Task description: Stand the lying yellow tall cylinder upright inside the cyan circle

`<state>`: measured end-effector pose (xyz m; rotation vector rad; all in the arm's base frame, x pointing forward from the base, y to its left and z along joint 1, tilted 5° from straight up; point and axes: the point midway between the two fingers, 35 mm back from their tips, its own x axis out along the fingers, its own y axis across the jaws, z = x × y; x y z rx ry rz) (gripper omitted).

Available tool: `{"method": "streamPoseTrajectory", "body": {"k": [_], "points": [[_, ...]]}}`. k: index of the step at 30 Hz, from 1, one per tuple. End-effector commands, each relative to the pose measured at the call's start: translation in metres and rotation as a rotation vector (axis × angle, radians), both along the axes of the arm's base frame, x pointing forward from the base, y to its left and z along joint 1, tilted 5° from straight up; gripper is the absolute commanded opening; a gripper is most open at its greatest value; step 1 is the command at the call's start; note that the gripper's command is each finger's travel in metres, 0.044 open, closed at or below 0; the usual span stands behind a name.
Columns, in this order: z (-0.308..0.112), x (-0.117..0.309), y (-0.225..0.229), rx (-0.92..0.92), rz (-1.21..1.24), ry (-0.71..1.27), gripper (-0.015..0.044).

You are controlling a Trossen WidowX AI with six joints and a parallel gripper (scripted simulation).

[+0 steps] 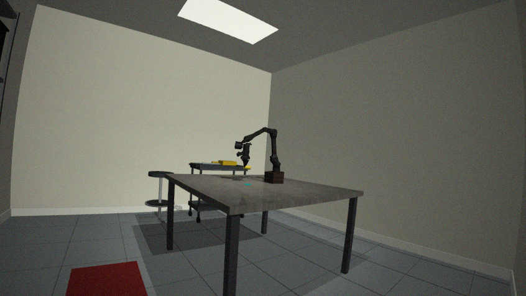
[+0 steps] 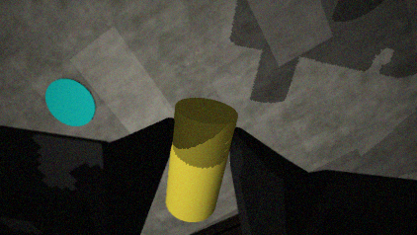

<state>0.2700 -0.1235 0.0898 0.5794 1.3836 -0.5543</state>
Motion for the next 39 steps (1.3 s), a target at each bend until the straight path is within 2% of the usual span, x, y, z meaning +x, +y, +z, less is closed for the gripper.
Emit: {"method": "streamPoseTrajectory", "body": {"k": [1, 39], "points": [[0.003, 0.006, 0.004, -0.012, 0.067, -0.003, 0.0105], [0.012, 0.042, 0.073, -0.077, 0.787, 0.015, 0.0105]]}}
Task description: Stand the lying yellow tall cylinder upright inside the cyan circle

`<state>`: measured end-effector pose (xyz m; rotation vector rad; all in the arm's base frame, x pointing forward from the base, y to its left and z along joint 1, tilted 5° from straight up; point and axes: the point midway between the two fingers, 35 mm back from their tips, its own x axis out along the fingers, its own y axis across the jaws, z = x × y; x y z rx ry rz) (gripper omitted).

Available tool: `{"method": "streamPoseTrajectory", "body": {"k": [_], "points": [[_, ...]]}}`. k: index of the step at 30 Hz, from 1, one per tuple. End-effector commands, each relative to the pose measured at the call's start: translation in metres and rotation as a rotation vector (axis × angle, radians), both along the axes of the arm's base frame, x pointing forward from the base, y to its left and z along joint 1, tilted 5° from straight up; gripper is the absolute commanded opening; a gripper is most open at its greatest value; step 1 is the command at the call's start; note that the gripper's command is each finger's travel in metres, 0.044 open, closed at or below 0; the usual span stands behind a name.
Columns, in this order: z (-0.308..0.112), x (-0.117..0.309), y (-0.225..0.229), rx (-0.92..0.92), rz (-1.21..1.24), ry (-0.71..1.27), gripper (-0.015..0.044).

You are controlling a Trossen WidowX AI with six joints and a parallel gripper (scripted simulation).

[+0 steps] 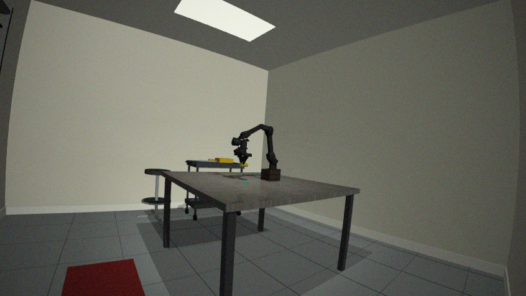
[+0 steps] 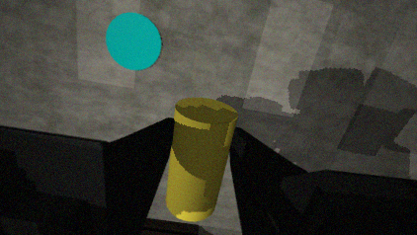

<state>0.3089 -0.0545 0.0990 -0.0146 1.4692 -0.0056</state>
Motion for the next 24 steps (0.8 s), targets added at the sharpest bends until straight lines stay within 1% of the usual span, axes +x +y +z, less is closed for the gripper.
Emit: {"method": "streamPoseTrajectory", "body": {"k": [1, 24], "points": [[0.003, 0.004, 0.006, -0.010, 0.068, -0.005, 0.0105], [0.008, 0.018, 0.054, -0.050, 0.504, 0.002, 0.0105]]}}
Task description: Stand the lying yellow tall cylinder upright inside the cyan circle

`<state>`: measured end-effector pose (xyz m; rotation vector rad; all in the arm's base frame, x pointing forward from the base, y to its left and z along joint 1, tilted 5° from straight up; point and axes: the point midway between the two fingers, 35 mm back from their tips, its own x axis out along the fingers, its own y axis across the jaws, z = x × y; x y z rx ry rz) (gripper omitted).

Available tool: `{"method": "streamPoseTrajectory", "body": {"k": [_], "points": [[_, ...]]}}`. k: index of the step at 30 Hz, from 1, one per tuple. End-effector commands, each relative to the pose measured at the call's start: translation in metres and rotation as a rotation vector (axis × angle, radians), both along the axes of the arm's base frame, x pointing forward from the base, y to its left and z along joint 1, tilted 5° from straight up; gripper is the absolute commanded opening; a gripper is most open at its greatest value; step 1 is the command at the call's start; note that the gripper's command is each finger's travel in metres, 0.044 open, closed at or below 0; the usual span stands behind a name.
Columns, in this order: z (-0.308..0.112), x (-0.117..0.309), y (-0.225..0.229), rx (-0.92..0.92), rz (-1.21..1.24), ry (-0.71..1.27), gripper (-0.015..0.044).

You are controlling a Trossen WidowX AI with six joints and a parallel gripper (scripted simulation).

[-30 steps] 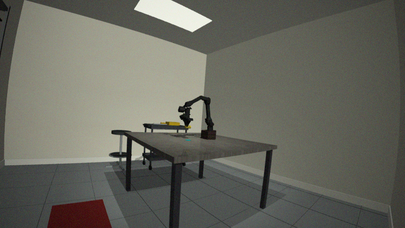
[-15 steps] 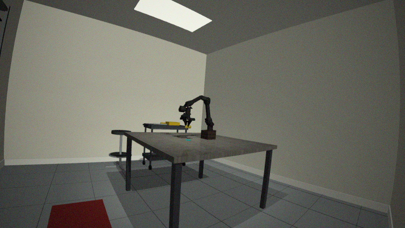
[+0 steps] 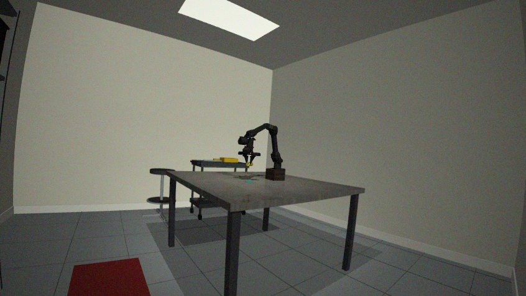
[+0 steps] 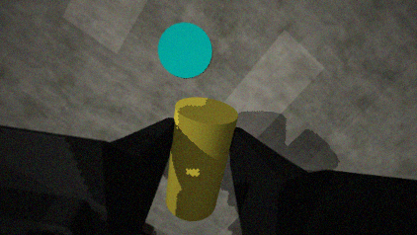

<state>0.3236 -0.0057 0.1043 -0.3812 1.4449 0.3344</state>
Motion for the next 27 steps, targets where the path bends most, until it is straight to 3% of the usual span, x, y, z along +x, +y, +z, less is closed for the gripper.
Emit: {"method": "streamPoseTrajectory", "body": {"k": [1, 14, 27], "points": [[0.003, 0.003, 0.007, -0.009, 0.068, -0.006, 0.0105], [0.006, 0.007, 0.033, -0.029, 0.289, -0.004, 0.0105], [-0.004, 0.018, 0.034, 0.014, 0.260, -0.058, 0.0105]]}}
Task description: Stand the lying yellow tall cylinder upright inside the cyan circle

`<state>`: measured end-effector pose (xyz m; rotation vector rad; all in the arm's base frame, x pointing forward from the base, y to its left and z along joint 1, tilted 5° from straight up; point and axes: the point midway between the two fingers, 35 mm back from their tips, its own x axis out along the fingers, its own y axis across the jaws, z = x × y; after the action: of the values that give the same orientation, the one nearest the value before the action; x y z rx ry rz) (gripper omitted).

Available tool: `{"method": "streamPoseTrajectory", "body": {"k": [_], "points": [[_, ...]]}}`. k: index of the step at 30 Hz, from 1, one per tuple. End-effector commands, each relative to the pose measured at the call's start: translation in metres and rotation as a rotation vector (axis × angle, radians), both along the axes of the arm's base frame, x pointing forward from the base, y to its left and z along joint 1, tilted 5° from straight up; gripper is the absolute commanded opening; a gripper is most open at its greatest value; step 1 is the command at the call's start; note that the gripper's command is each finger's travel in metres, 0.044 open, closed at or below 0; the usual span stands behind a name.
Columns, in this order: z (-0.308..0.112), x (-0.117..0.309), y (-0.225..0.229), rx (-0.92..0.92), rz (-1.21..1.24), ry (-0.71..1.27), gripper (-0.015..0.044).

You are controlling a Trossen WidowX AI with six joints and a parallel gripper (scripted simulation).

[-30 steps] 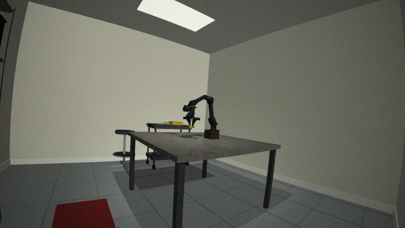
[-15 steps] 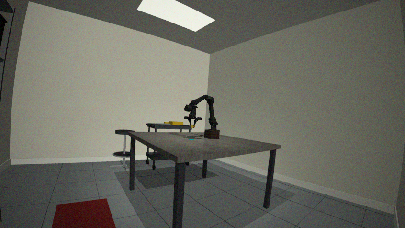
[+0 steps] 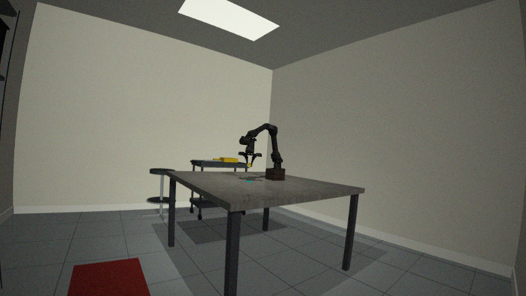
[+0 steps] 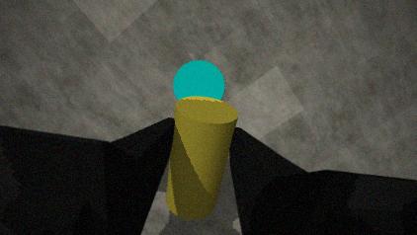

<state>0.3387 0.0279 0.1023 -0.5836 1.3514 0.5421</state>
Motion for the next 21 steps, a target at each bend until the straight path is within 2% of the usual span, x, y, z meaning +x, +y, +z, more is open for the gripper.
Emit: {"method": "streamPoseTrajectory", "body": {"k": [1, 21], "points": [[-0.004, 0.004, 0.000, 0.022, -0.016, -0.018, 0.0105], [-0.021, 0.025, 0.000, 0.129, -0.080, -0.118, 0.0105]]}}
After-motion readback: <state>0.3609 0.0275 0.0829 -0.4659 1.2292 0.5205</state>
